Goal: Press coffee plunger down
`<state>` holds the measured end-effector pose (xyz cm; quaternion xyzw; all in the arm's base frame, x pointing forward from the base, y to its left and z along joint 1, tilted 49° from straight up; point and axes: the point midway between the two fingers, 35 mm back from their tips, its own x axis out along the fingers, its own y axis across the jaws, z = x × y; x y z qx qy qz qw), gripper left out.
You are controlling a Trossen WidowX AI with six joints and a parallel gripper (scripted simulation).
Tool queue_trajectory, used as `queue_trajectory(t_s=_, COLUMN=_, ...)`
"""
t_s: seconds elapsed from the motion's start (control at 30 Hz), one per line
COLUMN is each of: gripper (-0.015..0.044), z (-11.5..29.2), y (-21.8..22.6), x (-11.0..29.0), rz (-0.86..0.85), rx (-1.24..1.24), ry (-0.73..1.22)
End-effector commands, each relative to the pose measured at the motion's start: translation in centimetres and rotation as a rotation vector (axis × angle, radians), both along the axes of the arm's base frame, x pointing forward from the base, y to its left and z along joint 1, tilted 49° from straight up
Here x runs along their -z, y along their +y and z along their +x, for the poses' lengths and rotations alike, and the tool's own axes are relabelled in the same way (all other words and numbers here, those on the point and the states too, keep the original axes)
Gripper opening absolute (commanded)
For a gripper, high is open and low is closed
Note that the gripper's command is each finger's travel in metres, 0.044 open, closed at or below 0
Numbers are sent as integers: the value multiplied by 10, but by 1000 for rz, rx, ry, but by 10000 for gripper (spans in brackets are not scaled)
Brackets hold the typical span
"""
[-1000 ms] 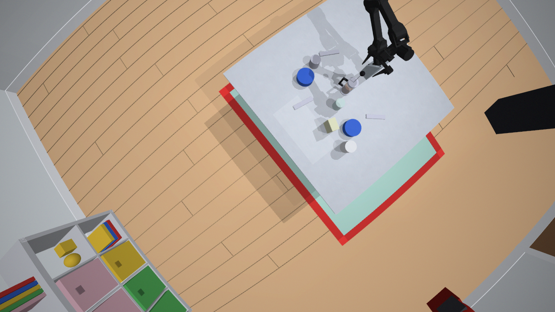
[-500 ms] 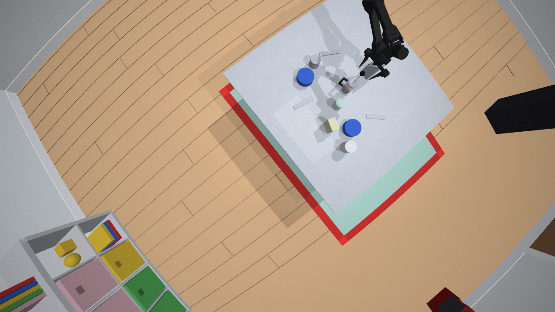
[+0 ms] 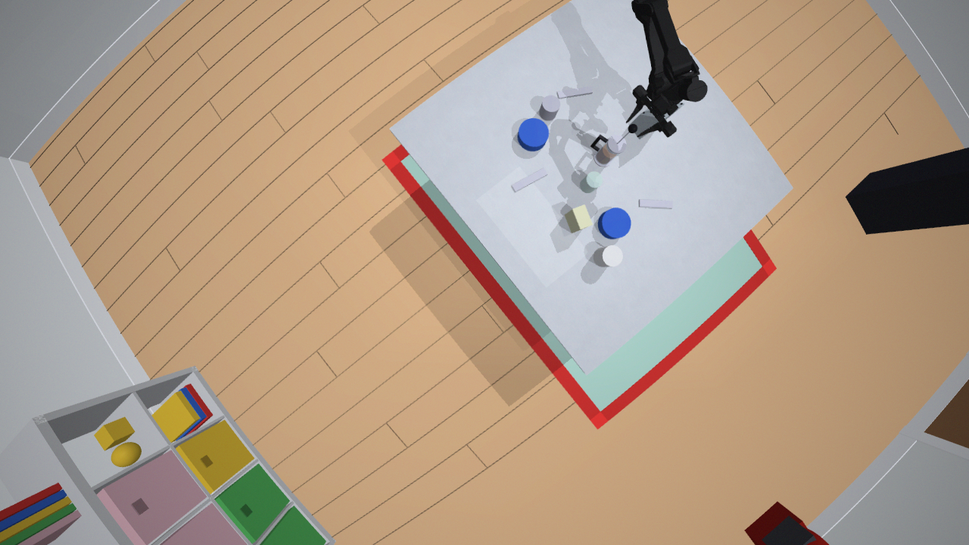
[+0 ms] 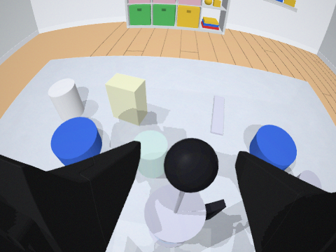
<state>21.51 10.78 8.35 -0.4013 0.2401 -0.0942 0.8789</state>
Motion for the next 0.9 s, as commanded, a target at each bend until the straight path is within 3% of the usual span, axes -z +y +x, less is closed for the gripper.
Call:
queue_trajectory(t_s=0.0, gripper=177, z=0, y=0, x=-1, rz=-2, rx=0, ry=-4)
queue_trajectory(t_s=0.1, gripper=123, z=0, y=0, x=-1, rz=-2, rx=0, ry=-4)
queue_trajectory(t_s=0.87, gripper=123, z=5, y=-9, x=17, rz=2, rx=7, ry=7)
